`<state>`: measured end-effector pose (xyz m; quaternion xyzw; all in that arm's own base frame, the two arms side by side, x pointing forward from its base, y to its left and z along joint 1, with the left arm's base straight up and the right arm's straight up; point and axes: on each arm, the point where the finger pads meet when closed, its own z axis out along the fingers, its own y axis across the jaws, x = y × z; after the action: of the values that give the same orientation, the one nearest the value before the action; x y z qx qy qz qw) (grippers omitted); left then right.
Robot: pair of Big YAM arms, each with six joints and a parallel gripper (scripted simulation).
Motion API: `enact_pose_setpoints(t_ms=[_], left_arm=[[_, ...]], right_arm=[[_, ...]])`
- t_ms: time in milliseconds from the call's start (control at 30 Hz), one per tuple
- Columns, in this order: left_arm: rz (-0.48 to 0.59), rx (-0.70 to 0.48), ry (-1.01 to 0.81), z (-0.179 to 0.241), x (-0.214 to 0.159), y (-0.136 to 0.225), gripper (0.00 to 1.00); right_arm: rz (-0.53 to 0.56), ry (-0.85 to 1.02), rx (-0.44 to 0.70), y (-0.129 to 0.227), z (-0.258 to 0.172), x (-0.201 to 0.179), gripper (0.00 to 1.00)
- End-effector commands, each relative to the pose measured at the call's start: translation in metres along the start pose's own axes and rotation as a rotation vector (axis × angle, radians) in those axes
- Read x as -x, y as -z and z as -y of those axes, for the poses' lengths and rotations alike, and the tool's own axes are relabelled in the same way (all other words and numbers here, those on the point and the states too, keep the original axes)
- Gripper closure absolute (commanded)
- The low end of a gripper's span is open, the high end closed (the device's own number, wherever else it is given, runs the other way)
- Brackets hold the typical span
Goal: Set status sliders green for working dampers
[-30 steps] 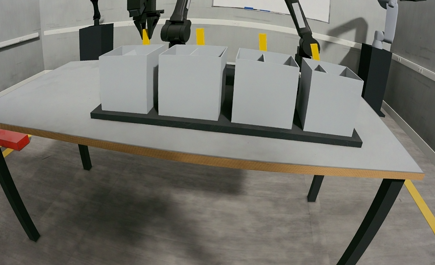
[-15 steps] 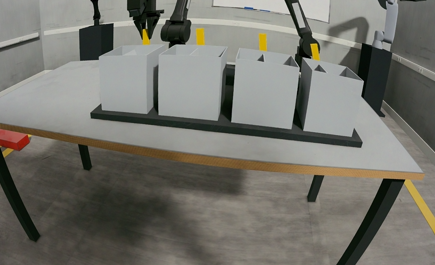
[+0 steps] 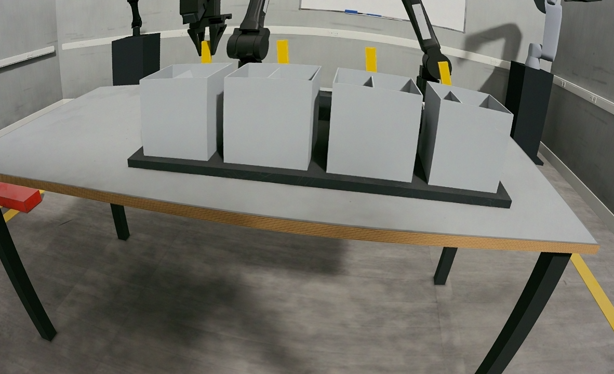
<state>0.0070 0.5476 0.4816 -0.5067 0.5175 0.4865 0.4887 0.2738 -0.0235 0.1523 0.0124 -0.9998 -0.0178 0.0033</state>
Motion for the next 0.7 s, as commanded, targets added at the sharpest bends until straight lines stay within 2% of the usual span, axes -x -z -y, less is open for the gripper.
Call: enact_pose_setpoints(t_ms=[0, 433, 567, 667], left_arm=[[0.049, 0.009, 0.009, -0.005, 0.019, 0.004, 0.0], [0.049, 0.009, 0.009, -0.005, 0.019, 0.004, 0.0], [0.049, 0.009, 0.009, -0.005, 0.019, 0.004, 0.0], [0.049, 0.009, 0.009, -0.005, 0.019, 0.004, 0.0]], right_arm=[[0.025, -0.004, -0.004, 0.003, -0.003, 0.004, 0.64], [0.024, -0.004, -0.004, 0.004, -0.003, 0.003, 0.64], [0.072, -0.004, -0.01, 0.031, -0.001, 0.018, 0.64], [0.073, -0.005, -0.01, 0.033, -0.001, 0.018, 0.64]])
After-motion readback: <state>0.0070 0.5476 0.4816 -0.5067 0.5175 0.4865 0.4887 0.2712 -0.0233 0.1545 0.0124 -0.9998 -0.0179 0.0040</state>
